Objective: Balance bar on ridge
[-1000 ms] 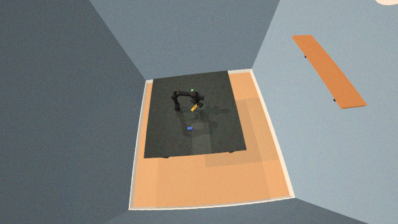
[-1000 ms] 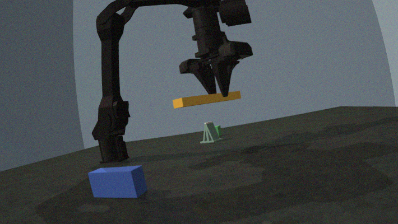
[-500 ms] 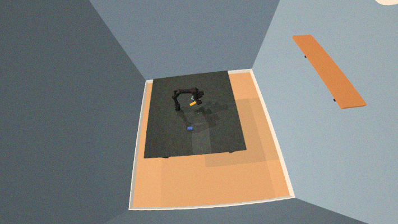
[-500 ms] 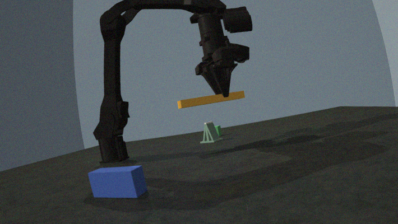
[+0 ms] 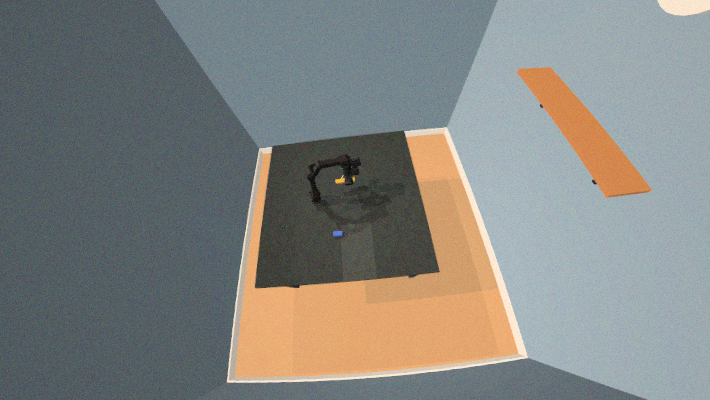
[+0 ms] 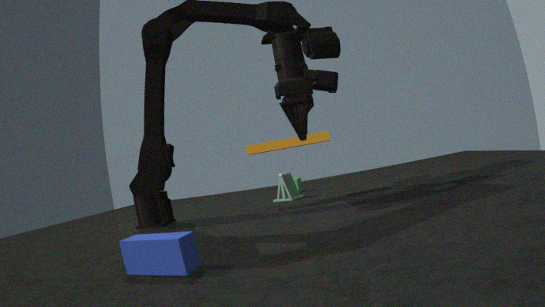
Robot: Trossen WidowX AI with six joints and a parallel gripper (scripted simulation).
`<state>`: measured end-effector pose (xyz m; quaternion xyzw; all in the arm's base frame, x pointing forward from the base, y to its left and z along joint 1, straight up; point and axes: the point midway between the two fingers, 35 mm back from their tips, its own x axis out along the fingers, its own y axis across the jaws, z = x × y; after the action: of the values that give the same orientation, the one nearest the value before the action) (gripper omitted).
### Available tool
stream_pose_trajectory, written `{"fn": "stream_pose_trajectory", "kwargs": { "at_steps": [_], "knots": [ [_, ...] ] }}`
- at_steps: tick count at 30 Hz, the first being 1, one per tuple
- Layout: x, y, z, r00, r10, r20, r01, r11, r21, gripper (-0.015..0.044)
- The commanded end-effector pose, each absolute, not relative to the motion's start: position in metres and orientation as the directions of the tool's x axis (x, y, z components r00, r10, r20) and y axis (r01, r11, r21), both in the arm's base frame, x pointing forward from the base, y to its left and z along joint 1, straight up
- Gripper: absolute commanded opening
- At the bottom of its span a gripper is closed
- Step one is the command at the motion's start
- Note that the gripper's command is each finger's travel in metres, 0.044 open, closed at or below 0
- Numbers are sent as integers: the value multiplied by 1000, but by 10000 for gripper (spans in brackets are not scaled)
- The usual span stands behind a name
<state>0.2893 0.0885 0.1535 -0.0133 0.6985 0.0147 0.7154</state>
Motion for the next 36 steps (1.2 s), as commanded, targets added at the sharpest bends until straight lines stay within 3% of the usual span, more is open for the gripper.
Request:
{"fn": "stream_pose_trajectory", "kwargs": {
  "at_steps": [1, 16, 36],
  "knots": [
    [287, 106, 156, 29, 11, -1000, 79, 997, 13, 0],
    [262, 153, 157, 27, 15, -1000, 518, 855, 27, 0],
    [261, 151, 129, 26, 15, -1000, 521, 853, 27, 0]
  ]
}}
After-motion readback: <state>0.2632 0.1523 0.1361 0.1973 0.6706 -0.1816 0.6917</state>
